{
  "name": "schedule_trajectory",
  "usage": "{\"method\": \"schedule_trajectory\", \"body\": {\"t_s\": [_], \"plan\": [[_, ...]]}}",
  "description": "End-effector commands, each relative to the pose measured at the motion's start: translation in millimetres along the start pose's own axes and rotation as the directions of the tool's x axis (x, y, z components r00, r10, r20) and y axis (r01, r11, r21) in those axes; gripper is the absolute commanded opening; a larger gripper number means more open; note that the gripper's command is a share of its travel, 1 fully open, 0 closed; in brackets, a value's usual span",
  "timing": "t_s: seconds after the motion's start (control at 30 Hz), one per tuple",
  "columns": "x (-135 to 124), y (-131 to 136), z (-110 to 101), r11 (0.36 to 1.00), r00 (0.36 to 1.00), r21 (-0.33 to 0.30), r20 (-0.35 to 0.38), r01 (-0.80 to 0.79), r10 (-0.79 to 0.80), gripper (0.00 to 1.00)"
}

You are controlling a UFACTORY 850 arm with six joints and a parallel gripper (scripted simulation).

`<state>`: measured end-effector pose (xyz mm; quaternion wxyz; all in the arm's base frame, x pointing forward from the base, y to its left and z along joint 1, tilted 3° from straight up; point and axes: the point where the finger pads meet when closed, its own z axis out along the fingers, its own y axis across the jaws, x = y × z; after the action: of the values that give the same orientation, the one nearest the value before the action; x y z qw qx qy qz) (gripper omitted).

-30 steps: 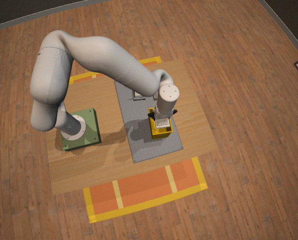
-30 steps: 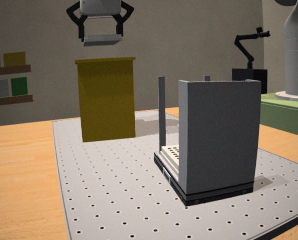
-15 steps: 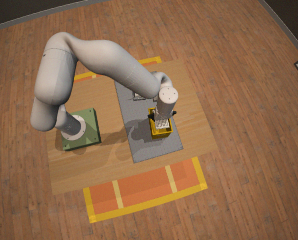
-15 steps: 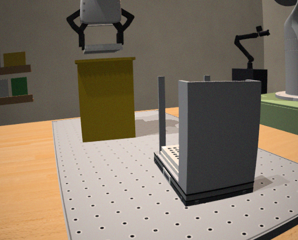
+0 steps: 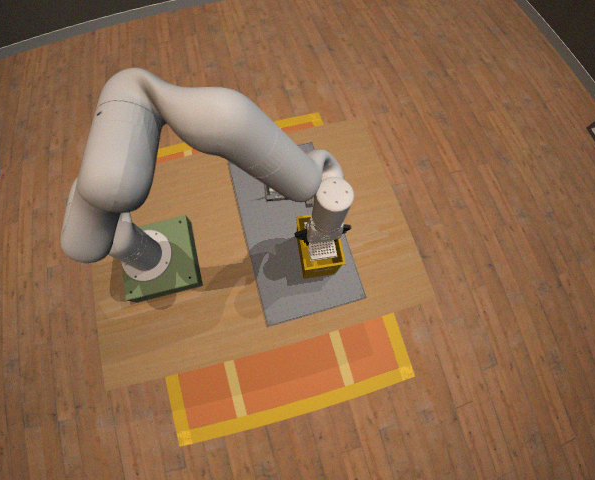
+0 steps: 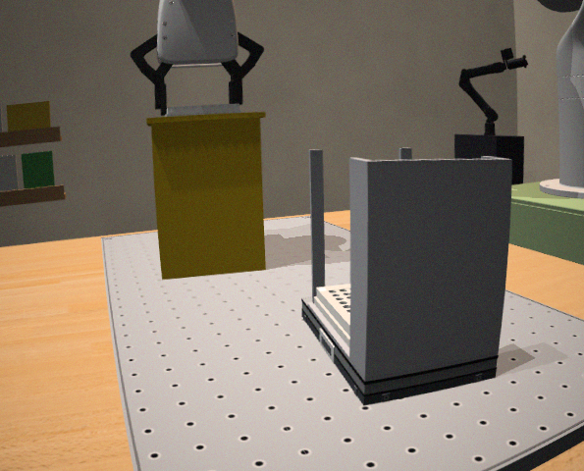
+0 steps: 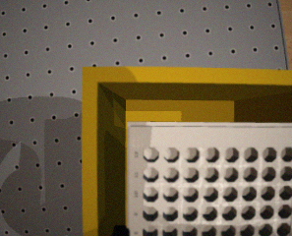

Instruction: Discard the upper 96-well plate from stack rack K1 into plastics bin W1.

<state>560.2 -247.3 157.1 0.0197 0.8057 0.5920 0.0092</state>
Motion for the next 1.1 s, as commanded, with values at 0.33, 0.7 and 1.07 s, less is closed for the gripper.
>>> {"method": "schedule_trajectory", "body": {"t_s": [0.33, 0.7, 1.07], "plan": [[-0.1, 1.0, 9.4, 1.0, 1.0, -0.002, 0.0, 0.0, 0.0, 0.0], [-0.1, 1.0, 9.3, 1.0, 1.0, -0.002, 0.0, 0.0, 0.0, 0.0], [0.0, 1.0, 10.9, 1.0, 1.0, -0.002, 0.0, 0.0, 0.0, 0.0]]}}
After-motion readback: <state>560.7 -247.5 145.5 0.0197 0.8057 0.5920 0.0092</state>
